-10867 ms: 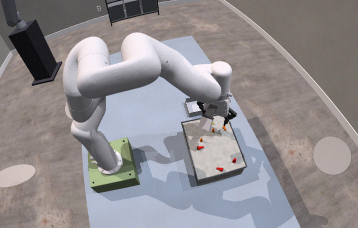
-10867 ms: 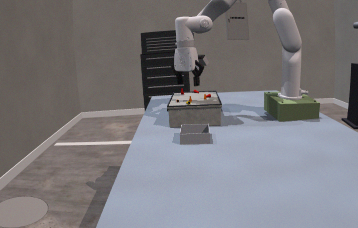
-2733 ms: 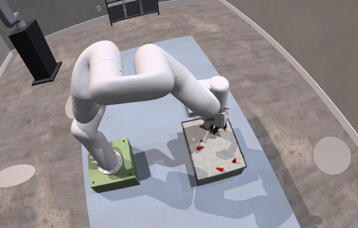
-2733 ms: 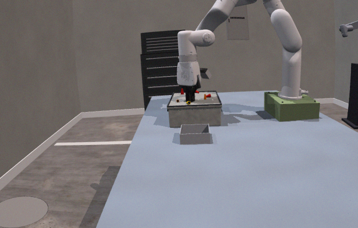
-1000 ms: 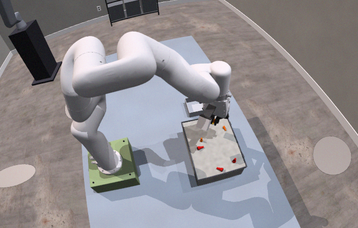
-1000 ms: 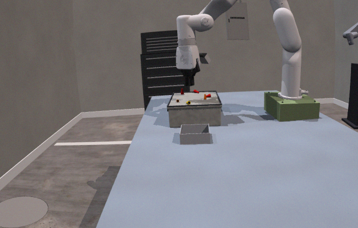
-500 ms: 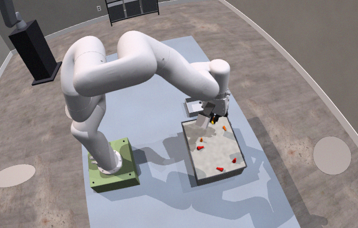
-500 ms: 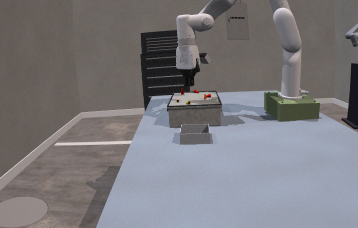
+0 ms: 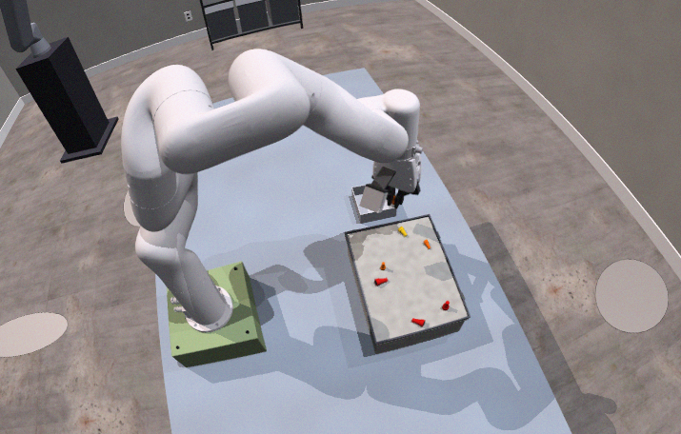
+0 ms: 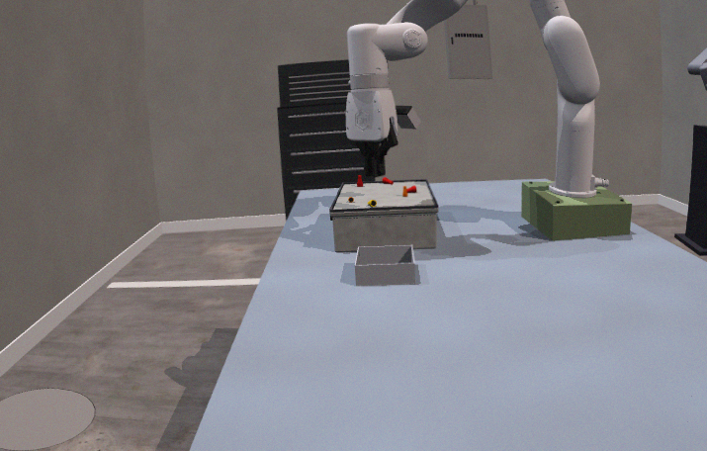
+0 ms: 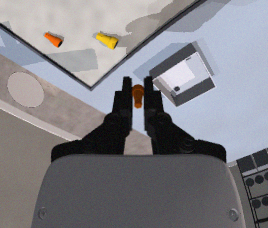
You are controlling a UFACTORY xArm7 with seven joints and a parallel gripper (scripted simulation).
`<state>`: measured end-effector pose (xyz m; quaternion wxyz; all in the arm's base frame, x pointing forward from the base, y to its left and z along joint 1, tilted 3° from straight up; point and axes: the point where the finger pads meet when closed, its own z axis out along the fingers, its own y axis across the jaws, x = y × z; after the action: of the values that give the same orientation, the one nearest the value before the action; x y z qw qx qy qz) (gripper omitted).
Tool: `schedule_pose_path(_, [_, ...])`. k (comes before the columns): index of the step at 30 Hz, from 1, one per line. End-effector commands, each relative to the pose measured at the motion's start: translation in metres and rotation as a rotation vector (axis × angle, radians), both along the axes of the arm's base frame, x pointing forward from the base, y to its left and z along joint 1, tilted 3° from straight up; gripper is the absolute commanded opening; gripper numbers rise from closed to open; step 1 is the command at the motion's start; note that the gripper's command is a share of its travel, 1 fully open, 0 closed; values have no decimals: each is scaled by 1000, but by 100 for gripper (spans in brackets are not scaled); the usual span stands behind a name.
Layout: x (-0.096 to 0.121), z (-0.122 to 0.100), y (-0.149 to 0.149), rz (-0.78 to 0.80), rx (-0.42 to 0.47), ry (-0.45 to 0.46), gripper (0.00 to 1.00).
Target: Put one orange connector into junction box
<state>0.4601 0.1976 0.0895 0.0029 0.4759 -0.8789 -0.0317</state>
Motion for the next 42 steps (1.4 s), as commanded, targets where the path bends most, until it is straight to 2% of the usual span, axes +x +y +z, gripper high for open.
schedule_pose_path(1, [-3, 3, 39, -2, -3, -4, 2])
schedule_pose_path(4, [-7, 5, 65, -2, -3, -4, 2])
schedule_pose_path(6, [-7, 5, 65, -2, -3, -4, 2])
schedule_pose_path(12, [-14, 7, 111, -2, -3, -4, 2])
schedule_pose_path(18, [-18, 9, 137, -2, -3, -4, 2])
schedule_pose_path(35, [-19, 9, 144, -2, -3, -4, 2])
schedule_pose_path(42, [-20, -3, 144, -2, -3, -4, 2])
